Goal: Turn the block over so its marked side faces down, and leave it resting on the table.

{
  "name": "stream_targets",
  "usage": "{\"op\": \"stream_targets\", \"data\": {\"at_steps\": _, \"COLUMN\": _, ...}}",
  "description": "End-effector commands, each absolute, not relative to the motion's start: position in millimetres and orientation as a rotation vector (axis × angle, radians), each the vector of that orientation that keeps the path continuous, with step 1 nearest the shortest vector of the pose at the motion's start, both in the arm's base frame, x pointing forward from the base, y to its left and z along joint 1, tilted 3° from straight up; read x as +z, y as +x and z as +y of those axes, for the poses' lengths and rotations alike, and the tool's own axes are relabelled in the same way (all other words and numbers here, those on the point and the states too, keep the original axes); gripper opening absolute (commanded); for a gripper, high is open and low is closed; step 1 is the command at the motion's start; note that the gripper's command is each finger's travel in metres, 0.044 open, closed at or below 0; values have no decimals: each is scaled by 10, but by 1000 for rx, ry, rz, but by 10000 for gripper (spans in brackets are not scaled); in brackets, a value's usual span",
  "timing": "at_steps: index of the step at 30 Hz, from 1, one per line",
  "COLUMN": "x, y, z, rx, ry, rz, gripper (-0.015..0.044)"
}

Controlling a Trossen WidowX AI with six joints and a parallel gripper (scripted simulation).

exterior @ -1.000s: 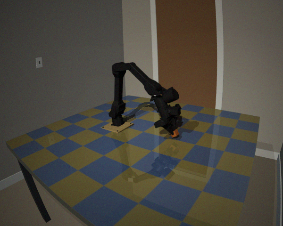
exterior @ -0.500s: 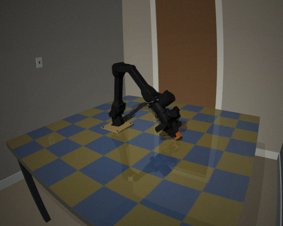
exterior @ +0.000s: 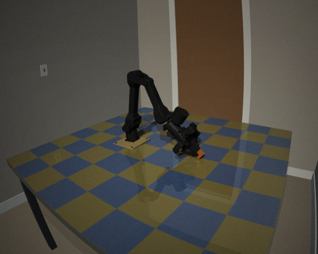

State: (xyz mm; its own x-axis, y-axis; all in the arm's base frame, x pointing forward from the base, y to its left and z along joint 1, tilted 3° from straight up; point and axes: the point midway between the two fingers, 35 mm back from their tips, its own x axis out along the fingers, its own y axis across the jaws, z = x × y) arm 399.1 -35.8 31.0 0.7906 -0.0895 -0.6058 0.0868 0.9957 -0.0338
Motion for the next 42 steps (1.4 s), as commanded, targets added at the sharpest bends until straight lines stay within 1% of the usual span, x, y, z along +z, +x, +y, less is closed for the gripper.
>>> {"op": "stream_targets", "data": {"at_steps": 1, "x": 286, "y": 3921, "z": -353, "rx": -90, "ry": -12, "rz": 589, "gripper": 0}}
{"op": "stream_targets", "data": {"at_steps": 12, "x": 303, "y": 3864, "z": -352, "rx": -89, "ry": -17, "rz": 513, "gripper": 0}}
{"op": "stream_targets", "data": {"at_steps": 25, "x": 304, "y": 3864, "z": -352, "rx": -89, "ry": -17, "rz": 511, "gripper": 0}}
{"op": "stream_targets", "data": {"at_steps": 42, "x": 304, "y": 3864, "z": -352, "rx": -89, "ry": -17, "rz": 511, "gripper": 440}}
